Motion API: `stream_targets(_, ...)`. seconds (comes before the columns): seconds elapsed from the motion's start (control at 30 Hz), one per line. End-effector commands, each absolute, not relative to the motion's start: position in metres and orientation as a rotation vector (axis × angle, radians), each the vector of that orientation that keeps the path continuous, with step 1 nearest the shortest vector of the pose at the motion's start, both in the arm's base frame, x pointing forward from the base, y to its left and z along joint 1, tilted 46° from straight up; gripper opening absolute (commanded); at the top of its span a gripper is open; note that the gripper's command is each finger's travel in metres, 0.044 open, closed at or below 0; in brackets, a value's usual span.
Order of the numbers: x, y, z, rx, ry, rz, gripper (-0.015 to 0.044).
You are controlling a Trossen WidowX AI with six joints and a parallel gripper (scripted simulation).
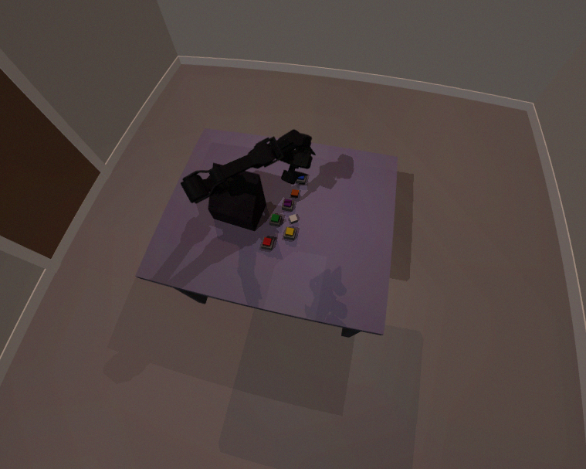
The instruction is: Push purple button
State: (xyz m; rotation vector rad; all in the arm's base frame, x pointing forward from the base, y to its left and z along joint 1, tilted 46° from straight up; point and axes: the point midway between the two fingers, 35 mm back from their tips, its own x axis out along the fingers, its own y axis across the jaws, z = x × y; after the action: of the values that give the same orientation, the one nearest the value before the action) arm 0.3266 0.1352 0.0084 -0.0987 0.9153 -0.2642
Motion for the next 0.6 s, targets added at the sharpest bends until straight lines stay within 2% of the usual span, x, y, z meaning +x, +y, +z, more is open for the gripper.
stream_targets(0.0,0.303,0.075,-0.037,-0.336,1.155,-0.432,0.0400)
stream_targets(0.2,0.251,0.003,-0.069,-0.637,1.518,-0.595,0.0400)
stream_targets(0.53,0.249,0.001,-0.070,-0.646,1.530,-0.599,0.0400)
stream_targets(0.57,0.249,-0.001,-0.072,-0.646,1.530,-0.598,0.0374)
